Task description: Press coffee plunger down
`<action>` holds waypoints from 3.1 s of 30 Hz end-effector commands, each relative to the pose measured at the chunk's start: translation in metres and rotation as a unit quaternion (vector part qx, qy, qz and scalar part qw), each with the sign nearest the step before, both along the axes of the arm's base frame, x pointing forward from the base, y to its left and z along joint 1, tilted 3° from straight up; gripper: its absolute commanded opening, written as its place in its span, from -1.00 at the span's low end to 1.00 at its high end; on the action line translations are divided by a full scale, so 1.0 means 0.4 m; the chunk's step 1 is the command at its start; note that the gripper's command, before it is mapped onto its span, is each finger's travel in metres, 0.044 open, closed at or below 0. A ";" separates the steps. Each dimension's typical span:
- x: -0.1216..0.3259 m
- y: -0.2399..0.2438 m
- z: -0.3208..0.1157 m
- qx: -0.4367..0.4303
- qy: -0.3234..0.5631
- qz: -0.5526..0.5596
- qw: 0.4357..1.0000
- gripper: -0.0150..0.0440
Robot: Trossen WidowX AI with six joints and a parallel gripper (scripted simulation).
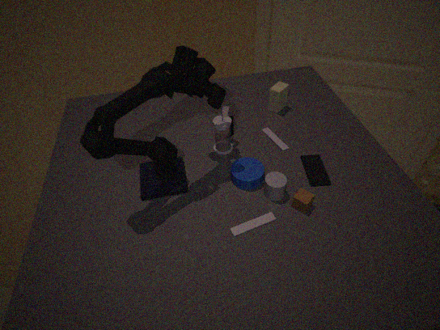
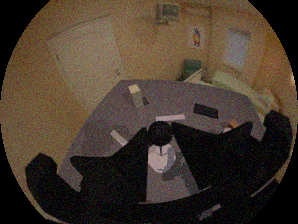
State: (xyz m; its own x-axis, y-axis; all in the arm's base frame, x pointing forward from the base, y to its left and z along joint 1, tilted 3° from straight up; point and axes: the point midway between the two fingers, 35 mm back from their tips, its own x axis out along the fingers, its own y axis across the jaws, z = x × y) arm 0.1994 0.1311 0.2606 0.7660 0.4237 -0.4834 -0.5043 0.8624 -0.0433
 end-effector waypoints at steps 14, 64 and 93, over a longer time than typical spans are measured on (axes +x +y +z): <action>0.006 0.001 -0.069 -0.002 0.002 0.001 1.000 -0.09; 0.039 0.007 -0.244 -0.002 0.001 0.001 1.000 -0.09; 0.052 0.015 -0.235 -0.002 0.001 0.001 1.000 -0.09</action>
